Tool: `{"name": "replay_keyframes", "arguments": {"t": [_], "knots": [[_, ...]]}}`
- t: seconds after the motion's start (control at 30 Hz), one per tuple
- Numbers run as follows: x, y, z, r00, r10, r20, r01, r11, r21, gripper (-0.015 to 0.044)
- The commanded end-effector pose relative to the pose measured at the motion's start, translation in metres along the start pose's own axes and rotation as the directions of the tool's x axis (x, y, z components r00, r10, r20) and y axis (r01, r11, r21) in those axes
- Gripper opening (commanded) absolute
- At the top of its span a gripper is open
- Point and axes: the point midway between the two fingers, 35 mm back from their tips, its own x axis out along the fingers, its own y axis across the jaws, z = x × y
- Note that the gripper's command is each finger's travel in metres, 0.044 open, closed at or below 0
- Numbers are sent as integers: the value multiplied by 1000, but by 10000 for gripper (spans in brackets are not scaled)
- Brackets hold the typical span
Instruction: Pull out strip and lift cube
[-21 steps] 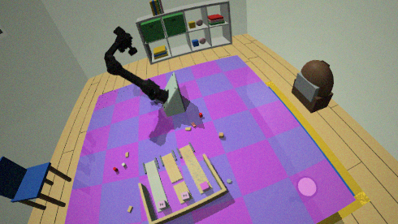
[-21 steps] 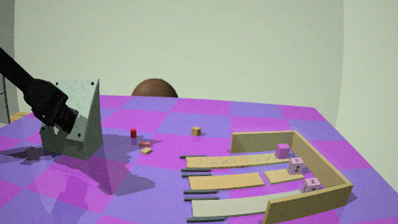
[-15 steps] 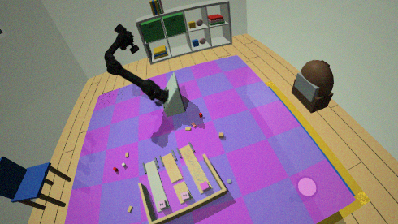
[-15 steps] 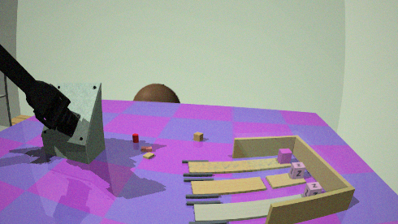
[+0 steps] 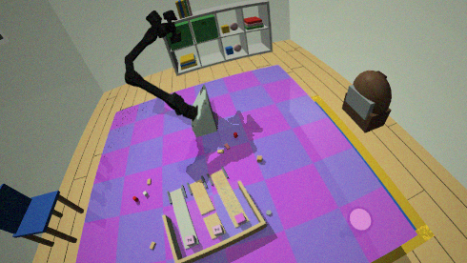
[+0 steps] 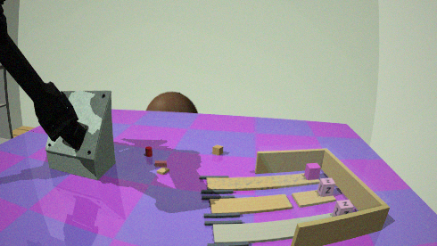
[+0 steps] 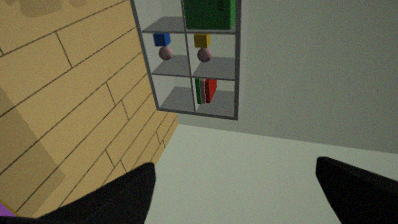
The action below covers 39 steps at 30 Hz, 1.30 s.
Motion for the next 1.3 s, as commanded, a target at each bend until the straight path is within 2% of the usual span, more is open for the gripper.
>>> {"name": "replay_keyframes", "arguments": {"t": [0.0, 0.17, 0.33, 0.57, 0.73, 1.0, 1.27], "knots": [[-26, -13, -58, 982, -88, -168, 107, 989, 106, 400], [-74, -24, -134, 899, -184, -397, 286, 934, 215, 400], [-132, -21, -201, 763, -235, -602, 478, 833, 280, 400], [-225, 4, -274, 519, -230, -823, 729, 622, 286, 400], [-293, 43, -316, 310, -147, -939, 859, 466, 211, 400], [-400, 124, -349, -43, 51, -998, 975, 222, -30, 400], [-499, 218, -338, -377, 296, -878, 920, 8, -393, 400]]}}
